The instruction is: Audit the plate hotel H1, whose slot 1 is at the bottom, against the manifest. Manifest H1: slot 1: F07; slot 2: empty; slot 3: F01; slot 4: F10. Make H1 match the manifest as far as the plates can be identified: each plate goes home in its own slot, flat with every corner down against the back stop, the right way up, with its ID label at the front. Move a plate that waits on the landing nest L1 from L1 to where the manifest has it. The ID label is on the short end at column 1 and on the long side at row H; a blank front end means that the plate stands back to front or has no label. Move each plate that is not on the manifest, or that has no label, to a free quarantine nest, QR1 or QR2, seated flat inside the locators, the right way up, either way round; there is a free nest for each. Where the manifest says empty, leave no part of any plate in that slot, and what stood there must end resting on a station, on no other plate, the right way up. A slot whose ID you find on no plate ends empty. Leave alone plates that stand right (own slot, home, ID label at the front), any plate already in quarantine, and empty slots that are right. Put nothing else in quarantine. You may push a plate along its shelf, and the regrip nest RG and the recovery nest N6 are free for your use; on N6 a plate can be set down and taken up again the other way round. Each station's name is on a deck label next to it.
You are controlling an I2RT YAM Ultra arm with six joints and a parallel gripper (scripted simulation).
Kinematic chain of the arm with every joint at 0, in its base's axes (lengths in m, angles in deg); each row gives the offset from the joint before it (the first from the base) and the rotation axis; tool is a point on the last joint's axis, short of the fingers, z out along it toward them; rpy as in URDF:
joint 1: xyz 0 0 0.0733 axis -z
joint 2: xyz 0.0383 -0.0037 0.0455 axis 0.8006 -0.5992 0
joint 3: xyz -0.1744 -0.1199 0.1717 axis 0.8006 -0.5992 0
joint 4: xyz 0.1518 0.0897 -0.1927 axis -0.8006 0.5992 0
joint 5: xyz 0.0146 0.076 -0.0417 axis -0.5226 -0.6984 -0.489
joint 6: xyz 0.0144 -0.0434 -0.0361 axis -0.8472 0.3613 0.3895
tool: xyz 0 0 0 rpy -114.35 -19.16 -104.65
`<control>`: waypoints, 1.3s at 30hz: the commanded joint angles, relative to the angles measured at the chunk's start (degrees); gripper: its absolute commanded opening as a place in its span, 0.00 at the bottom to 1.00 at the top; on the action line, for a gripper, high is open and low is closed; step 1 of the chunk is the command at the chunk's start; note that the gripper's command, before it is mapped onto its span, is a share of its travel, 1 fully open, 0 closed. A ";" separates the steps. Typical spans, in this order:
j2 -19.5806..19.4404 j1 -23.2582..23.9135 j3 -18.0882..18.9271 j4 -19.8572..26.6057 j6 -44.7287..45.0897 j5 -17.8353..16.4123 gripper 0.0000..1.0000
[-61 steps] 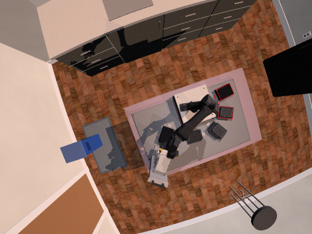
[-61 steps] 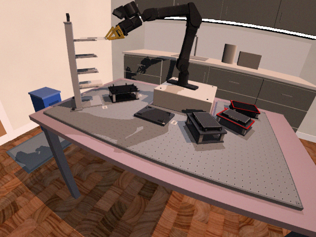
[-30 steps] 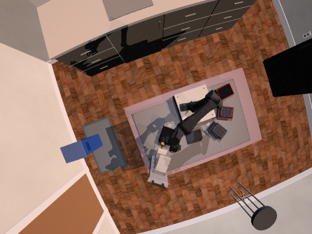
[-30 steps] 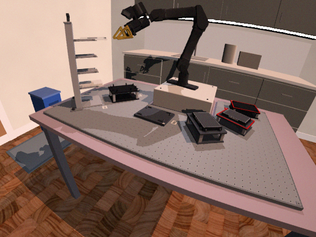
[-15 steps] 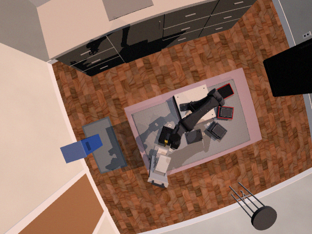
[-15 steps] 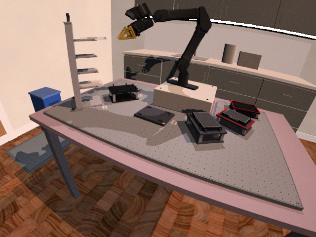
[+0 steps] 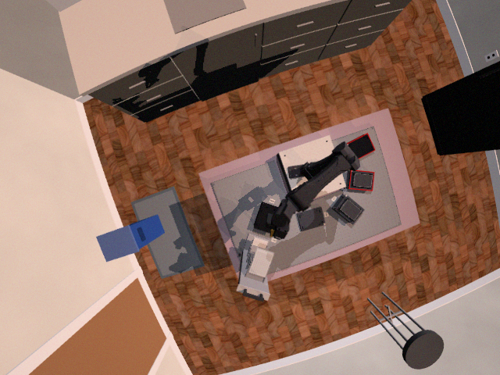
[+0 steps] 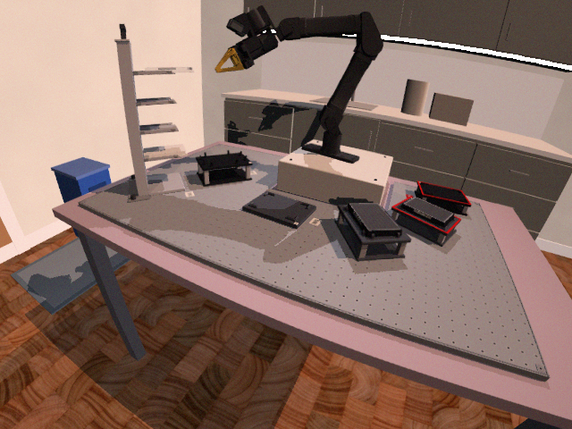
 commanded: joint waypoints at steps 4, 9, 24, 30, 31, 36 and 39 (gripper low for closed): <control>0.24 0.01 0.30 0.02 0.15 -0.28 0.00; 0.24 0.01 0.30 0.02 0.15 -0.28 0.00; -1.28 -0.90 1.23 -0.81 -0.41 0.47 0.00; -2.05 -1.34 1.71 -1.22 -0.68 0.85 0.00; -2.18 -1.42 1.79 -1.29 -0.72 0.91 0.00; -2.56 -1.63 2.04 -1.48 -0.85 1.09 0.00; -2.95 -1.85 2.29 -1.67 -0.98 1.27 0.00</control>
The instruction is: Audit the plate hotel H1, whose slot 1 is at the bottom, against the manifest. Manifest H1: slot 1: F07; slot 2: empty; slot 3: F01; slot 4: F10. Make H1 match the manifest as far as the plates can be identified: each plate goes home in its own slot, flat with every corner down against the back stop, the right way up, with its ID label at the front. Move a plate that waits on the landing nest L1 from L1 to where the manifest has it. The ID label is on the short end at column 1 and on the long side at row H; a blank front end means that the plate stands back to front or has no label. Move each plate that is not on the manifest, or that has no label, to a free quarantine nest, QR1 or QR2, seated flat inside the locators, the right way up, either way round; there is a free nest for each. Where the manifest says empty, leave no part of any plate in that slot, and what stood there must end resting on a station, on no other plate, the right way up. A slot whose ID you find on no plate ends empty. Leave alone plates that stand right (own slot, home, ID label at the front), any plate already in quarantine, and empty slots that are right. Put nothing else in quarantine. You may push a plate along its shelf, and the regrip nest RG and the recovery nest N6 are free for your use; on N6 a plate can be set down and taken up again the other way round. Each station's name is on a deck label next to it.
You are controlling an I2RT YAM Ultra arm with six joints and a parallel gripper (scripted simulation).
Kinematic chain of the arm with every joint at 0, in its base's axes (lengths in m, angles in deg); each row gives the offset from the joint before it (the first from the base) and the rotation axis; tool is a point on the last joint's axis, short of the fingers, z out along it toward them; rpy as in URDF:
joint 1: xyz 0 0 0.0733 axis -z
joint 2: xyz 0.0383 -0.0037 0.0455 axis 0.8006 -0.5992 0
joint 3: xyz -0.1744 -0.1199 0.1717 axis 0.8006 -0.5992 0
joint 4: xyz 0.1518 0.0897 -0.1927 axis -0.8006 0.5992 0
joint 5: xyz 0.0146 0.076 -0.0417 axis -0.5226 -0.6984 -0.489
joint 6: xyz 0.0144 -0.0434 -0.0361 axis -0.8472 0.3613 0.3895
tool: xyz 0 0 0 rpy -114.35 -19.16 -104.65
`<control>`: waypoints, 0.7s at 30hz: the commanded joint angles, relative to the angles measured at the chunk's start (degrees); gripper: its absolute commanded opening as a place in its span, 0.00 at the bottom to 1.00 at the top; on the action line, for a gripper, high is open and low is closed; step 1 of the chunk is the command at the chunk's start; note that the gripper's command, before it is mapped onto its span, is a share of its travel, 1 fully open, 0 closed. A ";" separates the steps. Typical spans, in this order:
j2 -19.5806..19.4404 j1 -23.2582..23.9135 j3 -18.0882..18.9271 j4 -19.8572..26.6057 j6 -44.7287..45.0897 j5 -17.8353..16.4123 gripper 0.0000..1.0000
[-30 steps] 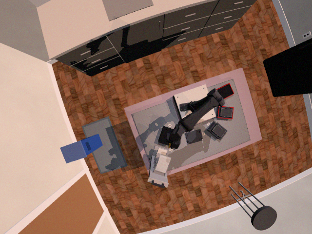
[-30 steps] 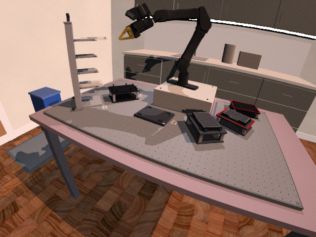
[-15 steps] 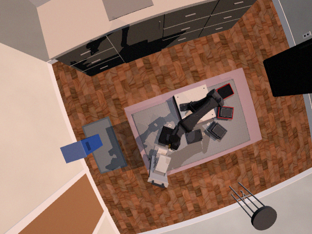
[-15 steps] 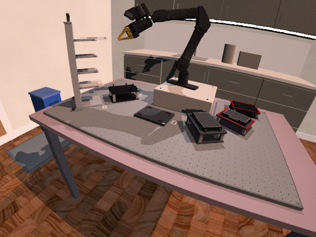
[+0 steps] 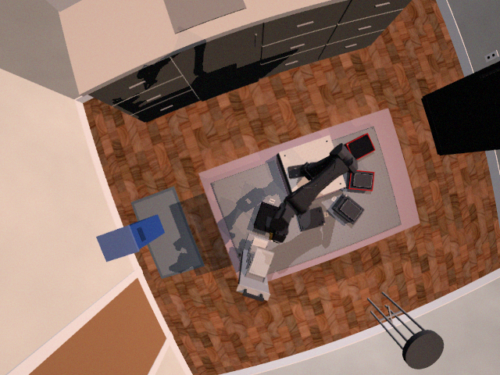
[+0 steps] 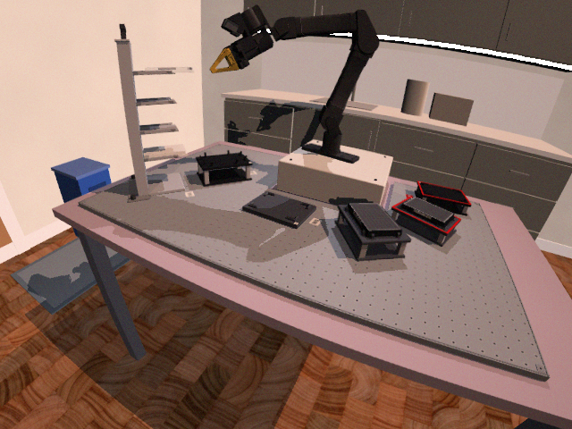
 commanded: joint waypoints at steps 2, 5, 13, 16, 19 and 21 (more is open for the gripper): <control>-0.14 -0.24 0.64 -0.44 -0.39 0.20 0.00; -0.53 -0.45 0.90 -0.63 -0.52 0.38 0.00; -1.29 -0.84 1.41 -0.98 -0.75 0.71 0.00; -1.69 -1.06 1.69 -1.16 -0.88 0.89 0.00; -2.08 -1.26 1.95 -1.33 -1.00 1.06 0.00; -2.34 -1.39 2.14 -1.44 -1.08 1.16 0.00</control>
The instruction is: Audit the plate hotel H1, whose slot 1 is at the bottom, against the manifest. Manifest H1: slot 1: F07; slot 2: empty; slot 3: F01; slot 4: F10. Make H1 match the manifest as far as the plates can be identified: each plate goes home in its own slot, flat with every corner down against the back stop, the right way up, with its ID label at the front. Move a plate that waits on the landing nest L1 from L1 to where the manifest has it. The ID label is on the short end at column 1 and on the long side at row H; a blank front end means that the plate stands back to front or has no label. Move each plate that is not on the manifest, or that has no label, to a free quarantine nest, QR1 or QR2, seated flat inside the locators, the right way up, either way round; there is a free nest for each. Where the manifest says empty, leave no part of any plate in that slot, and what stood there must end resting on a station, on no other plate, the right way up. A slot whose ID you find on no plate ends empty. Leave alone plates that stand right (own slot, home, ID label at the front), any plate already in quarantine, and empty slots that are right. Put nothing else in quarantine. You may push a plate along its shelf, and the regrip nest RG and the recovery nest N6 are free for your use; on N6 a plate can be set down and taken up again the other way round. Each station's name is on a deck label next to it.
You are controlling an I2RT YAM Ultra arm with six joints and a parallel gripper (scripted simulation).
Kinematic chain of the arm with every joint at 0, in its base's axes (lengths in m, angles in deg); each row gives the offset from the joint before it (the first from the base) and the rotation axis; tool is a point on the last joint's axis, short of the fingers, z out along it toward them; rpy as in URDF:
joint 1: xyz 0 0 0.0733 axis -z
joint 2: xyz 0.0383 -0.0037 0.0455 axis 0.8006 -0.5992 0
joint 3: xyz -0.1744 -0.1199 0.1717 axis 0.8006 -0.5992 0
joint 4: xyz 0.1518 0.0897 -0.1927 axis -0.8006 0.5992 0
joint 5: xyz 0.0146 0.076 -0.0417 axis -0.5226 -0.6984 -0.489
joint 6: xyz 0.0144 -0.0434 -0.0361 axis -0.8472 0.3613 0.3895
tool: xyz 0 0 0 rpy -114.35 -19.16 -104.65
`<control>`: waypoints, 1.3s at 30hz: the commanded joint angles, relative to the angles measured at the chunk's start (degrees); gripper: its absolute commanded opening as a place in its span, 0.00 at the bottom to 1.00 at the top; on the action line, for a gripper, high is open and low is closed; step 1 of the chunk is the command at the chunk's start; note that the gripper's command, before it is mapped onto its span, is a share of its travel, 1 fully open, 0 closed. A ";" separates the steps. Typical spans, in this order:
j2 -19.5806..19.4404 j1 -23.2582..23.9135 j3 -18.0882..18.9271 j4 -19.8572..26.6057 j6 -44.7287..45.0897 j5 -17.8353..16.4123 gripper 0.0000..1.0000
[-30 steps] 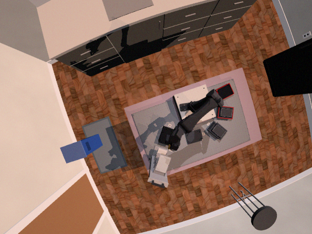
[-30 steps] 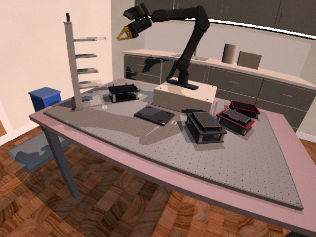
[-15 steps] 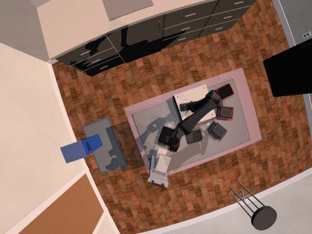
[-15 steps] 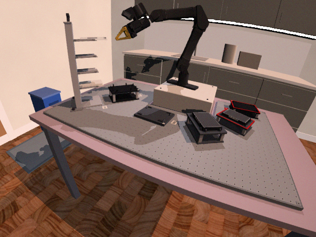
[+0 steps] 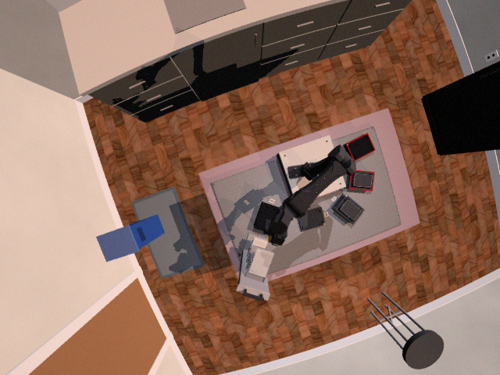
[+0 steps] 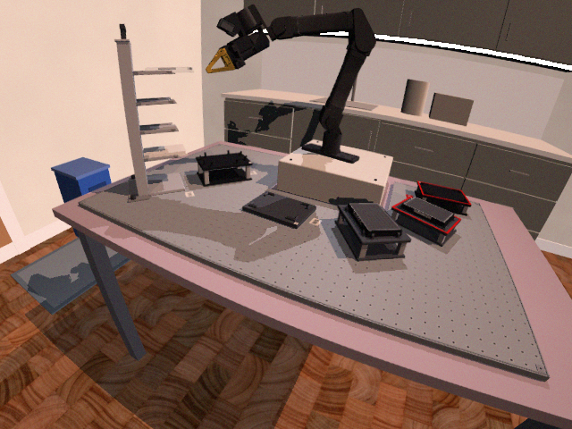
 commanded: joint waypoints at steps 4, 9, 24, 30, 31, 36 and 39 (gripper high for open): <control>-0.39 -0.31 0.88 -0.52 -0.46 0.31 0.00; -0.77 -0.49 1.15 -0.67 -0.57 0.46 0.00; -2.48 -1.29 2.41 -1.31 -1.04 1.13 0.00; -3.26 -1.64 3.01 -1.58 -1.25 1.43 0.00; -3.39 -1.70 3.11 -1.63 -1.28 1.48 0.00; -4.05 -1.99 3.61 -1.84 -1.44 1.72 0.00; -4.44 -2.15 3.92 -1.96 -1.54 1.86 0.00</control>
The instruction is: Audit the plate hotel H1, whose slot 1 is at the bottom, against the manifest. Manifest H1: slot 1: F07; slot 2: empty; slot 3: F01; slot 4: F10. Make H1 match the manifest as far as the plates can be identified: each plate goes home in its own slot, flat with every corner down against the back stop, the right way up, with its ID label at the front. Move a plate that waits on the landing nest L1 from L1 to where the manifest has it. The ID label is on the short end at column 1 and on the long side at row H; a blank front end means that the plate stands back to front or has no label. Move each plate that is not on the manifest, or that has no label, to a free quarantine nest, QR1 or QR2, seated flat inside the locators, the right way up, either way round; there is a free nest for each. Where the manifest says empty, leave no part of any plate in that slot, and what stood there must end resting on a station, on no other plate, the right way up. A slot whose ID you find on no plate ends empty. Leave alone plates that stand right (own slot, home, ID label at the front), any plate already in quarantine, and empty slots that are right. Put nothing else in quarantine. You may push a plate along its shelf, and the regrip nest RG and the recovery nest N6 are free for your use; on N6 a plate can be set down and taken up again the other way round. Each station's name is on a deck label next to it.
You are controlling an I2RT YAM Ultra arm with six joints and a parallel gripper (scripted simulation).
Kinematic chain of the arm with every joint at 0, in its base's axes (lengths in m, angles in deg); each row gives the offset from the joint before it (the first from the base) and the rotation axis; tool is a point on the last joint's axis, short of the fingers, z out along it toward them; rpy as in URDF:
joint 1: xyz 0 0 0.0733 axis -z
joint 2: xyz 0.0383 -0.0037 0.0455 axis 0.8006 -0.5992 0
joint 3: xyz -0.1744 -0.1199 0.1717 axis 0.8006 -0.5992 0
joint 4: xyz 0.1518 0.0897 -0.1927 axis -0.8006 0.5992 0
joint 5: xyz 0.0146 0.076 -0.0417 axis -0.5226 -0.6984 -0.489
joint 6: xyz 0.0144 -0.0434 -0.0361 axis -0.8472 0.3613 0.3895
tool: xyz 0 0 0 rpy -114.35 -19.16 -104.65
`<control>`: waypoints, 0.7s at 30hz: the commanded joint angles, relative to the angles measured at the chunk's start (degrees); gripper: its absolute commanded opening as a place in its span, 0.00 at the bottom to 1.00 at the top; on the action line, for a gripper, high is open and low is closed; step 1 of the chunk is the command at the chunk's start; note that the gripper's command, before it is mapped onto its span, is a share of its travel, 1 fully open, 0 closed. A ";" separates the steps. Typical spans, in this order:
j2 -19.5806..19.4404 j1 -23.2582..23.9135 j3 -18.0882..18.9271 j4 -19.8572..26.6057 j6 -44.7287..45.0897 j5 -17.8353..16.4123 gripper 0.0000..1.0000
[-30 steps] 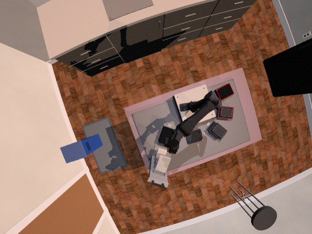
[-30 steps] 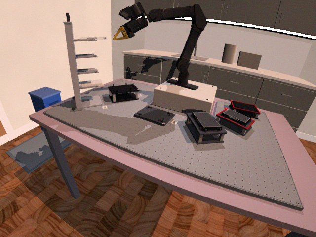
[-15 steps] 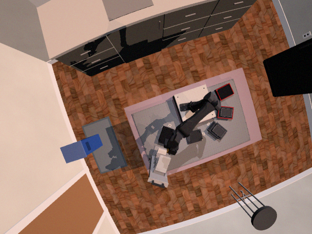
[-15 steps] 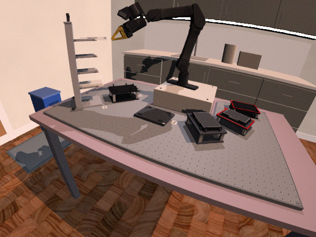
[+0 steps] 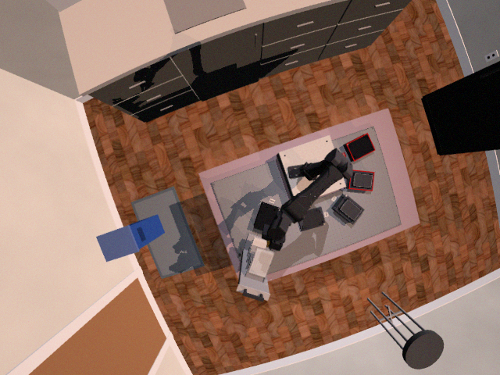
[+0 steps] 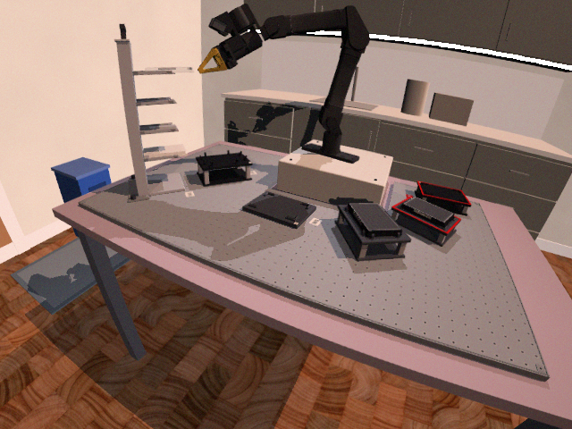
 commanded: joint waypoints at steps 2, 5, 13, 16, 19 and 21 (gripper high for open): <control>0.15 -0.06 0.62 -0.30 -0.27 0.07 0.00; -0.25 -0.22 0.94 -0.42 -0.37 0.21 0.00; -1.30 -0.65 1.79 -0.72 -0.62 0.57 0.00; -1.69 -0.81 2.11 -0.82 -0.71 0.70 0.00; -1.83 -0.86 2.22 -0.86 -0.74 0.75 0.00; -2.09 -0.97 2.44 -0.92 -0.80 0.84 0.00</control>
